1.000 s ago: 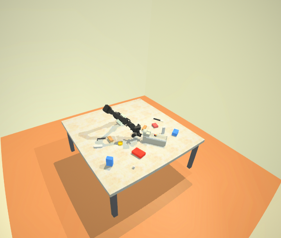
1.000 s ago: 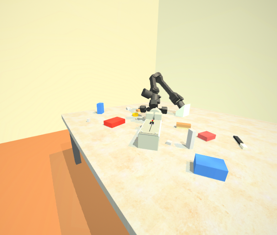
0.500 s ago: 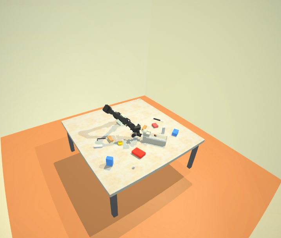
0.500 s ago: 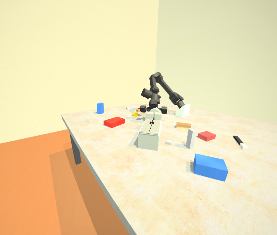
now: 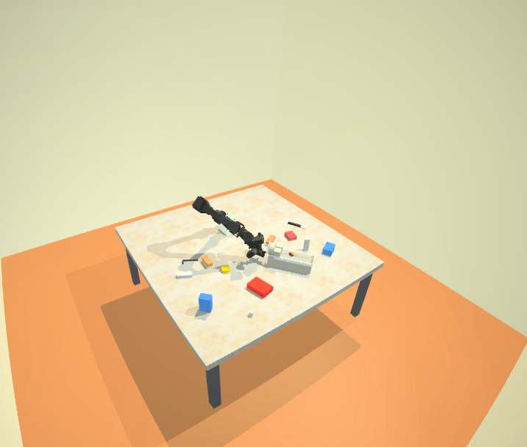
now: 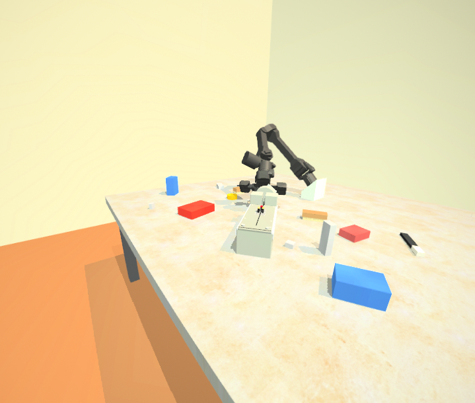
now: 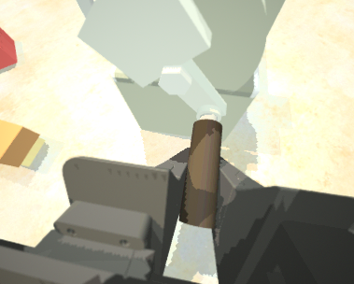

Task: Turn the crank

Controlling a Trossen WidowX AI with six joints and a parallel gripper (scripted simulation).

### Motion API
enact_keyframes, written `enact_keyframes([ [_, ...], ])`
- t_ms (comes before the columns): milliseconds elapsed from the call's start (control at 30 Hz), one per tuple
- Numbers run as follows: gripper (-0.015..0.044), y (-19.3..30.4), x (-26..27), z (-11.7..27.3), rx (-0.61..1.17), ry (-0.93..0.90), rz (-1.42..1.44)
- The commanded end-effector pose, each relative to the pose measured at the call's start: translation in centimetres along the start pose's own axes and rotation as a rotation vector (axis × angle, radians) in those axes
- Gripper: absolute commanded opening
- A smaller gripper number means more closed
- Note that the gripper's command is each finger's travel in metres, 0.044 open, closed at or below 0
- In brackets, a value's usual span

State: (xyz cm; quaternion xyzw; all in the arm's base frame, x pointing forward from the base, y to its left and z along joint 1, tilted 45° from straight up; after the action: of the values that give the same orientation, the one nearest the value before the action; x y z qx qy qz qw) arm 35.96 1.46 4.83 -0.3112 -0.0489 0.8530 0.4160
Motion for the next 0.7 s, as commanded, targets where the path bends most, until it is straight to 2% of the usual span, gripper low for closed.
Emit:
enact_keyframes([
  [0, 0.0, -0.5, -0.5, 0.46, -0.015, 0.016, -0.003],
  [667, 0.0, -0.67, -0.58, 0.64, -0.015, 0.016, -0.003],
])
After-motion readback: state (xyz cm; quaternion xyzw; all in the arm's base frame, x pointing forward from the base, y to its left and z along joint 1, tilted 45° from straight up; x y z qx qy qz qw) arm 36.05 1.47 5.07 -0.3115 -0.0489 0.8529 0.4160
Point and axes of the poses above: the point midway between the two fingers, 35 mm back from their tips, its own z axis back along the fingers, its own x axis across the jaws, y = z × x, the point moved 5 cm from there along z, back along the fingers, and after that the axes turned 15 degrees about -z, right-handed, at the moved point
